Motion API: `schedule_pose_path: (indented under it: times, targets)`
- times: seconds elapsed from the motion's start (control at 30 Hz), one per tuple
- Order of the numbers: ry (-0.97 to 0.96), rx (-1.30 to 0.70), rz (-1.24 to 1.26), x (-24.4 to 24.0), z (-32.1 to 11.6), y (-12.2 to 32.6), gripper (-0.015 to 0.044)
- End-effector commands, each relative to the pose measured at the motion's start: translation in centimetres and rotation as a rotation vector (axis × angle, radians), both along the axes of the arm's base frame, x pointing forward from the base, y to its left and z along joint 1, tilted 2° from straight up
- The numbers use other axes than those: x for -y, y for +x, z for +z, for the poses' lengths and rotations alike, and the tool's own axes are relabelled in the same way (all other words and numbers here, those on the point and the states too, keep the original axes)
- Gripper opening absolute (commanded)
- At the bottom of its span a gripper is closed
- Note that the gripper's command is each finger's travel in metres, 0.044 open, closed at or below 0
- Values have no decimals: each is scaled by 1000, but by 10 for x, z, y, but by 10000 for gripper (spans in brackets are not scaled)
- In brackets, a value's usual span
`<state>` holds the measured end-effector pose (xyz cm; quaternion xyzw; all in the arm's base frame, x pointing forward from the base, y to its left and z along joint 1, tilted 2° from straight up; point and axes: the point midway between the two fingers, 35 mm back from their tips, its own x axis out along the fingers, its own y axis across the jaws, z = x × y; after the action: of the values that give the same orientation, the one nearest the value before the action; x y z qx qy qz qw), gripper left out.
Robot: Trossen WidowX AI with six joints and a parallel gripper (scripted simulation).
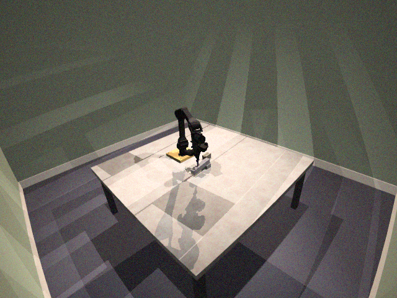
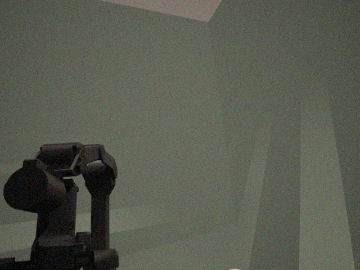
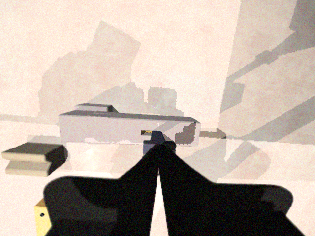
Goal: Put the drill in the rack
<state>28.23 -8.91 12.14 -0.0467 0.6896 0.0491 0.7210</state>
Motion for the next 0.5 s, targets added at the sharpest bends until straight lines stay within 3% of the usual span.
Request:
schedule_pose_path:
  times: [0.0,0.47]
  targets:
    - [7,-53,-2,2,-19,-7,0]
    - [7,-53,-2,2,-26,-7,0]
